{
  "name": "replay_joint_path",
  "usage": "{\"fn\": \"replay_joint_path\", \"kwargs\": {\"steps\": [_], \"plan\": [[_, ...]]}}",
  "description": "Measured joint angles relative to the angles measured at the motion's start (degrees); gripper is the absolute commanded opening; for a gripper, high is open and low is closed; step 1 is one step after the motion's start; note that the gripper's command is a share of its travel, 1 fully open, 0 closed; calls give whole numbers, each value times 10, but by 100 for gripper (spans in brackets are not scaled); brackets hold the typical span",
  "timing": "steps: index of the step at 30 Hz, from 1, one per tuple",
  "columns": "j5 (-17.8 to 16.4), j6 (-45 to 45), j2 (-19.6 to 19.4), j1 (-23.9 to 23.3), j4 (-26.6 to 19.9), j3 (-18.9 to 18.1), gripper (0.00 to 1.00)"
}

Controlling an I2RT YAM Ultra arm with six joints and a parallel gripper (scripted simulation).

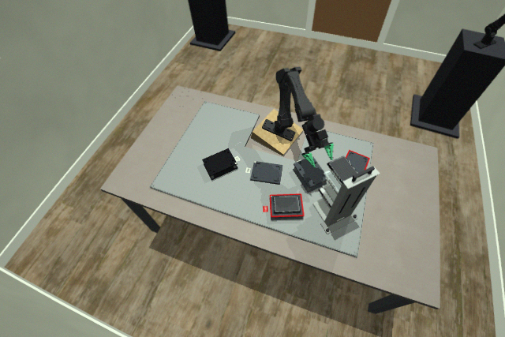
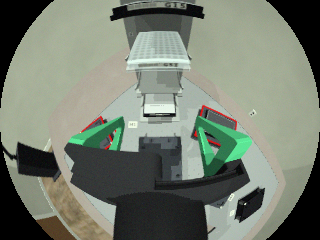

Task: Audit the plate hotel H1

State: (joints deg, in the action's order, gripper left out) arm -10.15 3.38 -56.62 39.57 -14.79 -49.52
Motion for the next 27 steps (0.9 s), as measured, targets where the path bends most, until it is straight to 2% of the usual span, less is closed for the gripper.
{"fn": "replay_joint_path", "kwargs": {"steps": [27], "plan": [[1,0,3,0,8,-6,100]]}}
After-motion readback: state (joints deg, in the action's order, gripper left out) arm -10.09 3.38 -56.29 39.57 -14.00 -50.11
